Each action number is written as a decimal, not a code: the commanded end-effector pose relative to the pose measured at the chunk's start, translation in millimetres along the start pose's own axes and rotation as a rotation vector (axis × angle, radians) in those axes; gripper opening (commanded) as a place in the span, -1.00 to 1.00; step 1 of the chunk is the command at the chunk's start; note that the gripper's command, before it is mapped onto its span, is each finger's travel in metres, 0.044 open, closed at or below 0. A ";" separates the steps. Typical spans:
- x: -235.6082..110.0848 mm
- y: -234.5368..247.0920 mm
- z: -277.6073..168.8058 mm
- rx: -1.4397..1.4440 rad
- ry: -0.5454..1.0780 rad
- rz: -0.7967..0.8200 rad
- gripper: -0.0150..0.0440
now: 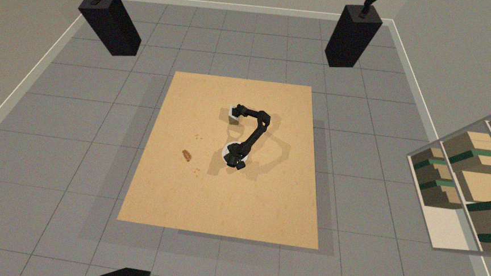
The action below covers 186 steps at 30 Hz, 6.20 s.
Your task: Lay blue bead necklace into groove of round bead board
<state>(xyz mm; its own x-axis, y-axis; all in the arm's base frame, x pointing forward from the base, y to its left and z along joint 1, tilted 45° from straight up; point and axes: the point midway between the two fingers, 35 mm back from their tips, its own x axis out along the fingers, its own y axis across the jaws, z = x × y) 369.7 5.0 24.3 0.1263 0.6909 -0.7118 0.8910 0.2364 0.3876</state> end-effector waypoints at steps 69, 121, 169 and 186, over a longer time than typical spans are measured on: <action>20.2 -0.7 7.1 0.510 -0.009 0.009 -0.49; 7.1 -5.3 22.8 0.515 -0.007 0.008 -0.49; 22.2 -5.2 22.8 0.515 -0.006 0.008 -0.49; 22.2 -5.2 22.8 0.515 -0.006 0.008 -0.49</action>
<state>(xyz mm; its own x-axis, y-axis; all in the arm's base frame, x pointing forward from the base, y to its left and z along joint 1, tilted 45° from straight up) 382.2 1.4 -4.4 0.1489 0.6831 -0.7150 0.9877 -0.1369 0.0750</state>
